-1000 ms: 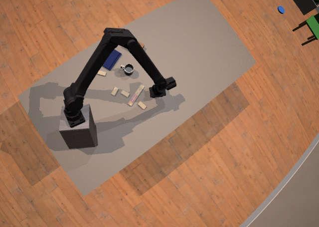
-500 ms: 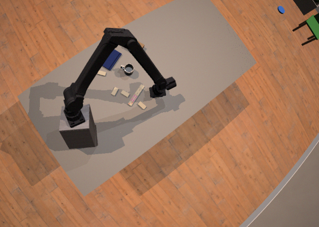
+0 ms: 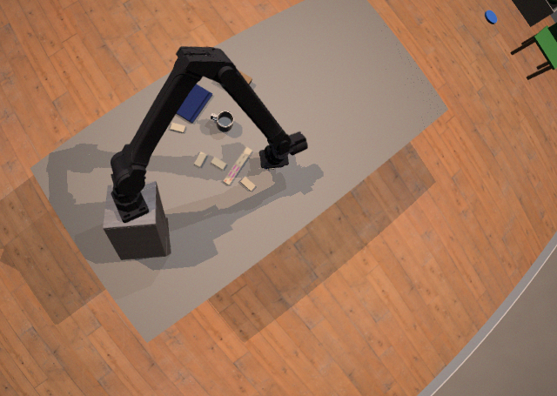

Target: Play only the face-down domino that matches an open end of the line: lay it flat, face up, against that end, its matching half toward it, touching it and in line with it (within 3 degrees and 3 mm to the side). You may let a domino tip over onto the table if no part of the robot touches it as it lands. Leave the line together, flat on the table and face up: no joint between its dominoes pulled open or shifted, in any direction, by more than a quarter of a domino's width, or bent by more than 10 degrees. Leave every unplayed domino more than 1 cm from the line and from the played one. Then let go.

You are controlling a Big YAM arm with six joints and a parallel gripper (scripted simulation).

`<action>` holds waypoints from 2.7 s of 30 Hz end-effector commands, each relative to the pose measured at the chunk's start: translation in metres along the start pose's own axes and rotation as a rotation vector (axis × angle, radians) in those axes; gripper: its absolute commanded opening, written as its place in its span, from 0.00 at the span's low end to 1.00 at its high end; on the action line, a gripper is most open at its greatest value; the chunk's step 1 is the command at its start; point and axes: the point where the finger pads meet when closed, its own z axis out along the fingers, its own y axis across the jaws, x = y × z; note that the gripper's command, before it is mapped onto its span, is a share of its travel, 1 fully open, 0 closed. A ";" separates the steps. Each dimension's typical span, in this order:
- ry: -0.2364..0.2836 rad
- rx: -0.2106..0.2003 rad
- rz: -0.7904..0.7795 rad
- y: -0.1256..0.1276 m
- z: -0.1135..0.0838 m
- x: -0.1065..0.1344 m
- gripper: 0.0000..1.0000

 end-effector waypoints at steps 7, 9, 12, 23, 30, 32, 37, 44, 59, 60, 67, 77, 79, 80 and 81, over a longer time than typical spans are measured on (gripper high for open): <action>-0.009 0.028 -0.009 -0.010 -0.022 -0.006 0.22; -0.011 0.034 -0.008 -0.013 -0.032 -0.006 0.22; -0.015 0.043 -0.006 -0.016 -0.047 -0.005 0.22; -0.008 0.029 0.004 -0.009 -0.049 -0.003 0.22; -0.017 0.048 -0.005 -0.017 -0.088 -0.001 0.22; -0.019 0.053 -0.007 -0.020 -0.099 -0.001 0.22; -0.019 0.053 -0.007 -0.020 -0.099 -0.001 0.22; -0.014 0.041 -0.002 -0.014 -0.107 0.002 0.22; -0.013 0.033 0.136 0.008 -0.119 0.012 0.22; -0.015 0.036 0.180 0.013 -0.121 0.015 0.22; -0.025 0.053 0.441 0.045 -0.131 0.030 0.22; -0.014 0.020 0.530 0.086 -0.119 0.043 0.22; -0.019 0.041 0.598 0.096 -0.122 0.048 0.22; -0.022 0.051 0.632 0.100 -0.124 0.050 0.22; -0.024 0.062 0.666 0.105 -0.126 0.053 0.22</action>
